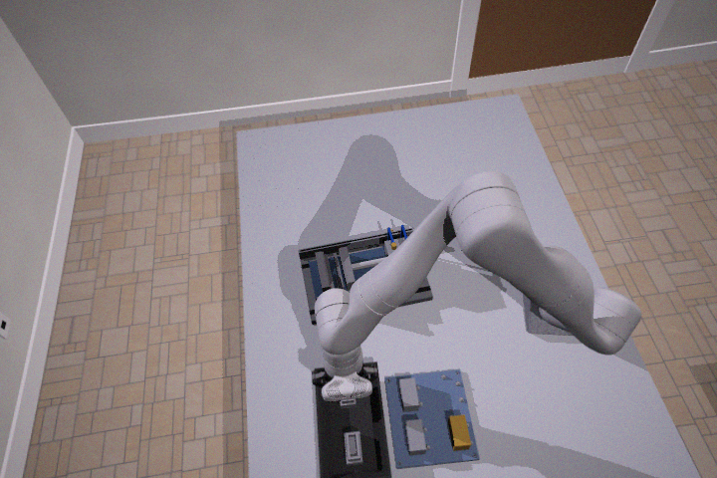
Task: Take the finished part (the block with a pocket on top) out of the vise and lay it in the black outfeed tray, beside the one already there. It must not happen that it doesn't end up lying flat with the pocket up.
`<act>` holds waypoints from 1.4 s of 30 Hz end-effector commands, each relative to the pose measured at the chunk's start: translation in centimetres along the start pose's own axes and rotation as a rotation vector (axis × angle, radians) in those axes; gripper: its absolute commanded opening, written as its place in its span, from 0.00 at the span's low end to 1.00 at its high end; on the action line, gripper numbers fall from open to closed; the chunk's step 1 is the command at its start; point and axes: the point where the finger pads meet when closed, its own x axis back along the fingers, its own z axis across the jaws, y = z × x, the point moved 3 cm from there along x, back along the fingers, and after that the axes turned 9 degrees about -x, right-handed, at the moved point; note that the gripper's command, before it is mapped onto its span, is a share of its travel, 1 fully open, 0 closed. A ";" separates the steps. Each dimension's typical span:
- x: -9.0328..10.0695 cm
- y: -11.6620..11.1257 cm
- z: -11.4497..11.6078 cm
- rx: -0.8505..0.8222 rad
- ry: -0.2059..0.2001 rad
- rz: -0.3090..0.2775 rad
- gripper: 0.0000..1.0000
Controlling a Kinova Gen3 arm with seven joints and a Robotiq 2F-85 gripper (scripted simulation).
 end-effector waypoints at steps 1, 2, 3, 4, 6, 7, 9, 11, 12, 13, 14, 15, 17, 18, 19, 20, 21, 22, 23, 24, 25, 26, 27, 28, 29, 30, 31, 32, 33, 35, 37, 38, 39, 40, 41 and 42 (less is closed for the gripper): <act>-0.6 -0.2 -0.1 0.003 -0.006 0.002 0.00; -0.7 -0.2 -0.1 0.003 -0.006 0.002 0.00; -0.8 -0.2 -0.1 0.003 -0.006 0.002 0.00; -0.9 -0.2 -0.1 0.003 -0.006 0.002 0.00; -0.9 -0.2 -0.1 0.003 -0.006 0.002 0.00; -1.0 -0.2 -0.1 0.003 -0.006 0.002 0.00; -1.2 -0.2 -0.1 0.003 -0.006 0.002 0.00; -1.4 -0.2 -0.1 0.003 -0.006 0.002 0.00; -1.5 -0.2 -0.1 0.003 -0.006 0.002 0.00; -1.5 -0.2 -0.1 0.003 -0.006 0.002 0.00; -1.6 -0.2 -0.1 0.003 -0.006 0.002 0.00; -1.6 -0.2 -0.1 0.003 -0.006 0.002 0.00; -1.7 -0.2 -0.1 0.003 -0.006 0.002 0.00; -1.8 -0.2 -0.1 0.003 -0.006 0.002 0.00; -1.8 -0.2 -0.1 0.003 -0.006 0.002 0.00; -1.8 -0.2 -0.1 0.003 -0.006 0.002 0.00; -1.8 -0.2 -0.1 0.003 -0.006 0.002 0.00; -1.8 -0.2 -0.1 0.003 -0.006 0.002 0.00; -1.8 -0.2 -0.1 0.003 -0.006 0.002 0.00; -1.8 -0.2 -0.1 0.003 -0.006 0.002 0.00; -1.8 -0.2 -0.1 0.003 -0.006 0.002 0.00; -1.8 -0.2 -0.1 0.003 -0.006 0.002 0.00; -1.8 -0.2 -0.1 0.003 -0.006 0.002 0.00; -1.8 -0.2 -0.1 0.003 -0.006 0.002 0.00; -1.8 -0.2 -0.1 0.003 -0.006 0.002 0.00; -1.8 -0.2 -0.1 0.003 -0.006 0.002 0.00; -1.8 -0.2 -0.1 0.003 -0.006 0.002 0.00; -1.8 -0.2 -0.1 0.003 -0.006 0.002 0.00; -1.8 -0.2 -0.1 0.003 -0.006 0.002 0.00; -1.8 -0.2 -0.1 0.003 -0.006 0.002 0.00; -1.8 -0.2 -0.1 0.003 -0.006 0.002 0.00; -1.8 -0.2 -0.1 0.003 -0.006 0.002 0.00; -1.8 -0.2 -0.1 0.003 -0.006 0.002 0.00; -1.8 -0.2 -0.1 0.003 -0.006 0.002 0.00; -1.8 -0.2 -0.1 0.003 -0.006 0.002 0.00; -1.8 -0.2 -0.1 0.003 -0.006 0.002 0.00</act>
